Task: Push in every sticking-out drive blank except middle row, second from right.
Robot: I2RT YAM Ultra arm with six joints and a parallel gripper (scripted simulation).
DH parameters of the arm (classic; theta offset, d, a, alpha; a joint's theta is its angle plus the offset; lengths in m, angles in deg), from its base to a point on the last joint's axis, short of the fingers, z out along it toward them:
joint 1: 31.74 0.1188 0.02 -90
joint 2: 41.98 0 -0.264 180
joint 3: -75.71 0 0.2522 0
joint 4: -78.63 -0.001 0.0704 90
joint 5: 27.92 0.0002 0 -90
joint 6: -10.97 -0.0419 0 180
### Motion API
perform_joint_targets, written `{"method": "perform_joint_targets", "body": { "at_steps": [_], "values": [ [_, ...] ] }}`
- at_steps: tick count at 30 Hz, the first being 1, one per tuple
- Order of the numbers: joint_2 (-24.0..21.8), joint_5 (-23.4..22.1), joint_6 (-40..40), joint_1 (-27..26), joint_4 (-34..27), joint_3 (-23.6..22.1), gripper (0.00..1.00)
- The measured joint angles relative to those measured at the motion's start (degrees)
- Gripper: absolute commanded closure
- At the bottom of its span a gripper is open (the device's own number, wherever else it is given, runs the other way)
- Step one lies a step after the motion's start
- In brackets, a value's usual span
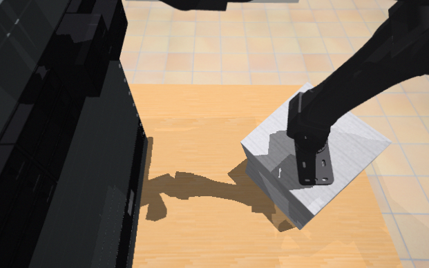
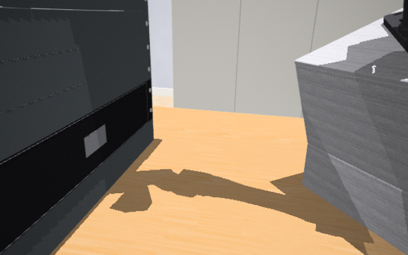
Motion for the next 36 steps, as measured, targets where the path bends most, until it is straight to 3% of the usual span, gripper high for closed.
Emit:
{"method": "perform_joint_targets", "body": {
  "at_steps": [11, 21, 36],
  "values": [
    [1.0, -1.9, 1.4, -14.2, 3.1, -1.6, 0.00],
    [0.6, -3.5, 0.8, -27.0, 4.6, -6.4, 0.00],
    [-10.0, -12.9, -3.6, -39.0, 12.3, -25.1, 0.00]
  ]
}}
